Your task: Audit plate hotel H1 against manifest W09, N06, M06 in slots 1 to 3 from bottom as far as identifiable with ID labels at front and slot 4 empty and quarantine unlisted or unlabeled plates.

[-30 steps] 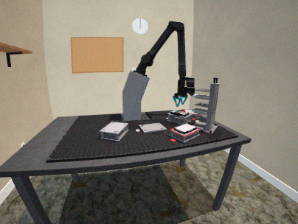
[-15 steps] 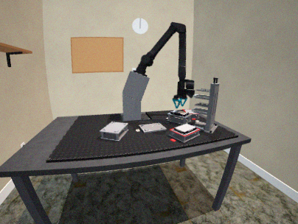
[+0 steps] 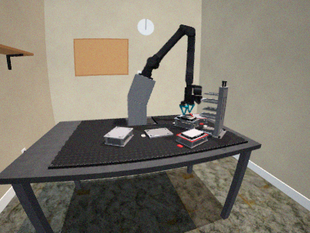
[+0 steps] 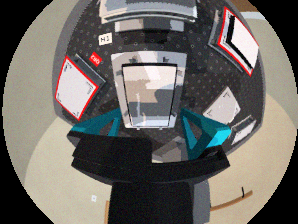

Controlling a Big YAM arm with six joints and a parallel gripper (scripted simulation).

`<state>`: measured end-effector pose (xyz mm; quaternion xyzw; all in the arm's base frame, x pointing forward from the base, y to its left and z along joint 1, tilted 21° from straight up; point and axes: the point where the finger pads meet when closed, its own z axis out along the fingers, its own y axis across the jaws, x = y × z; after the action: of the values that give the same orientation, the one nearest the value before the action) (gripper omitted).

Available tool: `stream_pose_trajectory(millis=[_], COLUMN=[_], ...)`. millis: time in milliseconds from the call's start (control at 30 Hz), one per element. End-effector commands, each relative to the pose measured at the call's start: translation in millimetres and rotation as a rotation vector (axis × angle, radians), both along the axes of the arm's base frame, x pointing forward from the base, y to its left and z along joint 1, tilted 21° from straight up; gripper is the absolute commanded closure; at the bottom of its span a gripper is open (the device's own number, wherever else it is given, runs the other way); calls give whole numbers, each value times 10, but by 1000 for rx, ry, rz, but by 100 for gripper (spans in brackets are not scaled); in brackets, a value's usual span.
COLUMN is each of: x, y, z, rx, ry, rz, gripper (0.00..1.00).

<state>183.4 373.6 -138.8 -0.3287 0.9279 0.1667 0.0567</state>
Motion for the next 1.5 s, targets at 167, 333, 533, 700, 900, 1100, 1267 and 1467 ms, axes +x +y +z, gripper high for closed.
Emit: stream_pose_trajectory(millis=[167, 333, 533, 700, 900, 1100, 1267, 1467], x=[49, 4, 6, 45, -1, 38, 38, 38], y=[101, 140, 164, 162, 206, 183, 183, 183], z=[-56, -121, -197, -229, -311, -287, -287, -287], rx=[19, 18, 18, 19, 17, 17, 17, 17], ry=[-10, -10, -9, -11, -9, -11, -11, -11], rz=[-10, 1, 0, -8, 1, -2, -2, -2], gripper=[0, 0, 0, 0, 0, 0, 14, 14])
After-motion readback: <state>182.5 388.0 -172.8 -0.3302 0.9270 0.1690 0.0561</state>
